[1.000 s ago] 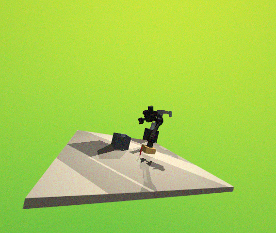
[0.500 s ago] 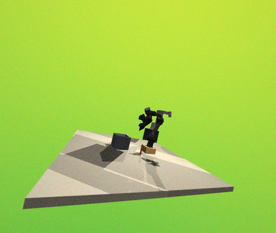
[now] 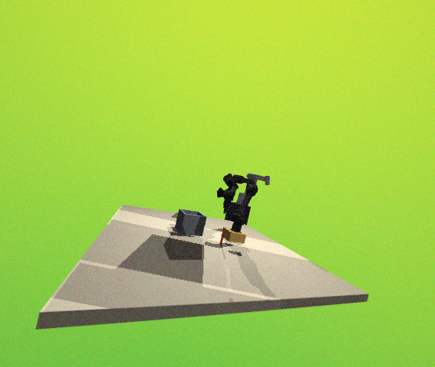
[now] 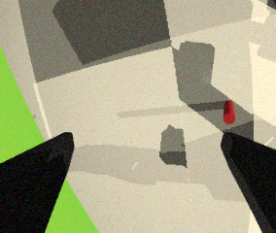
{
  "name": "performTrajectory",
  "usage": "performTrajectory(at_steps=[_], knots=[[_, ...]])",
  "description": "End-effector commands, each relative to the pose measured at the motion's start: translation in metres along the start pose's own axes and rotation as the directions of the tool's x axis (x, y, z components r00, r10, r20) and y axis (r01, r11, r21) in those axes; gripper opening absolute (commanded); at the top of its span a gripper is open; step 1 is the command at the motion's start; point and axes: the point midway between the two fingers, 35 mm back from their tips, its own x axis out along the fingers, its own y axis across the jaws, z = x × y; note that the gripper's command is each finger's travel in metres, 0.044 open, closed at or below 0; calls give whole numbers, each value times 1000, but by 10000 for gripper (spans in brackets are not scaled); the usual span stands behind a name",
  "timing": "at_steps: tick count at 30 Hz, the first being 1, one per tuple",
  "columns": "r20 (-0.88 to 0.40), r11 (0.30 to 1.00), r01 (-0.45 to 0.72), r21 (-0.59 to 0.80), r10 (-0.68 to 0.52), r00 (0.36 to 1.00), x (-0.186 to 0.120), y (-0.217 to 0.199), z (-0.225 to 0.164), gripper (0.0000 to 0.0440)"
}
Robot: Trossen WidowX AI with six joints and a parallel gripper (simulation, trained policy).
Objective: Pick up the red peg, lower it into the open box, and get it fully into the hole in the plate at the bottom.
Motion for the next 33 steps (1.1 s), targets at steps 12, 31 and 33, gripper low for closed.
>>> performTrajectory(at_steps=[12, 31, 33], knots=[[-142, 885, 291, 363, -256, 956, 23, -43, -24, 419], [-170, 701, 497, 511, -485, 858, 56, -75, -45, 440], [-163, 693, 506, 514, -501, 850, 61, -78, -45, 440]])
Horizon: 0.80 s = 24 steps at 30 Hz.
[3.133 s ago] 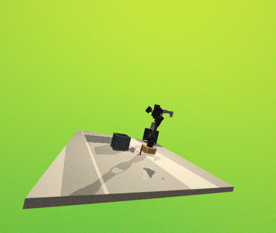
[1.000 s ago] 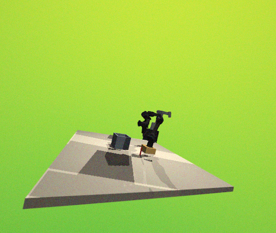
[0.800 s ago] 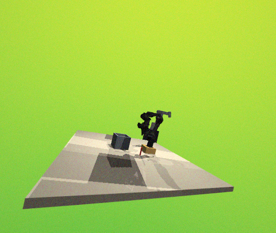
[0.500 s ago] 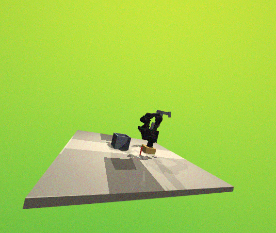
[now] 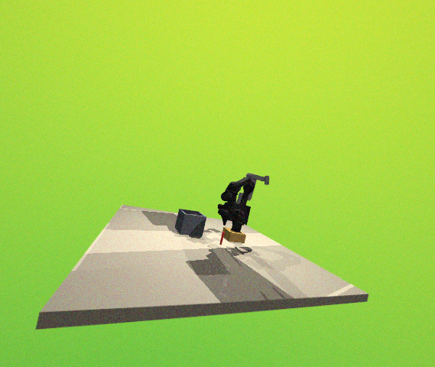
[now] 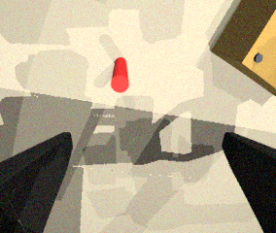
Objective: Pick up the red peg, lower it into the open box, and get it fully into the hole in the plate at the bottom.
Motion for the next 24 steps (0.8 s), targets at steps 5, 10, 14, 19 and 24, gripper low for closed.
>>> performTrajectory(at_steps=[5, 10, 14, 19, 24], knots=[[61, 999, 42, 31, -44, 997, 27, -1, 8, 440], [91, 998, 45, 49, -49, 995, 44, 1, 14, 439], [109, 997, 38, 64, -45, 993, 58, 3, 19, 434], [125, 996, 30, 84, -40, 991, 73, 5, 23, 420], [133, 995, 18, 98, -32, 991, 86, 7, 26, 382]])
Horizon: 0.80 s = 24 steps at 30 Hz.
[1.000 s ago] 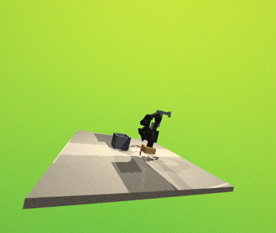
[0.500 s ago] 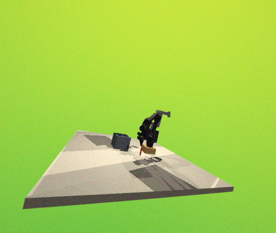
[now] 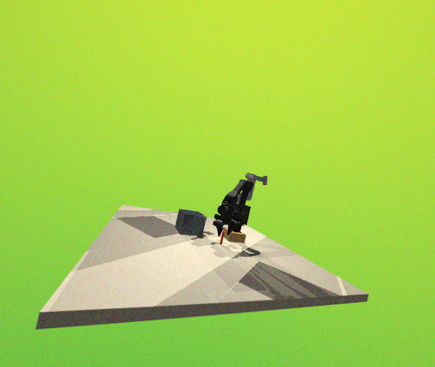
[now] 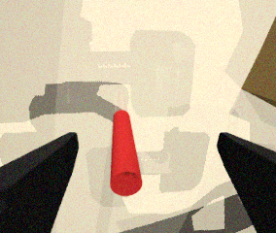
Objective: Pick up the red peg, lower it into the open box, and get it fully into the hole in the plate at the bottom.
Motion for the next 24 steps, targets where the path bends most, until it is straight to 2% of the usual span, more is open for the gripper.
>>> performTrajectory(at_steps=[1, 15, 16, 24], knots=[[8, 1000, -3, 15, 3, 1000, 10, 2, 1, 362], [-20, 999, -36, -33, 35, 999, 30, 21, -10, 14], [-22, 998, -40, -37, 40, 999, 30, 22, -10, 0], [-43, 995, -104, -10, 103, 994, 11, 32, -8, 0]])
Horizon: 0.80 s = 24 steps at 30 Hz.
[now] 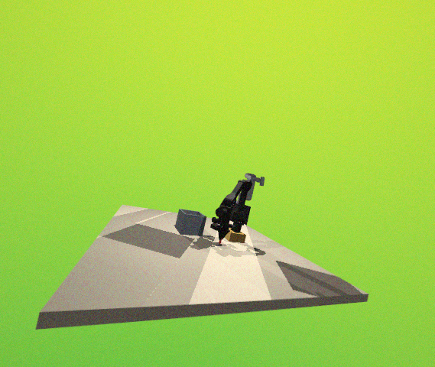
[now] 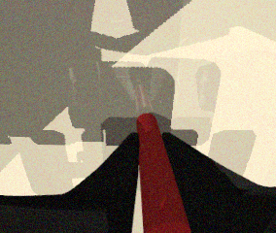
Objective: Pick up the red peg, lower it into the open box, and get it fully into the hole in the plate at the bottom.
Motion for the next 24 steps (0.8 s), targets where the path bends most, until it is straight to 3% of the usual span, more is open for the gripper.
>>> performTrajectory(at_steps=[1, 24], knots=[[-15, 999, -34, 10, 34, 999, -10, 6, 0, 0], [-27, 967, -253, 8, 253, 967, -101, 45, 24, 0]])
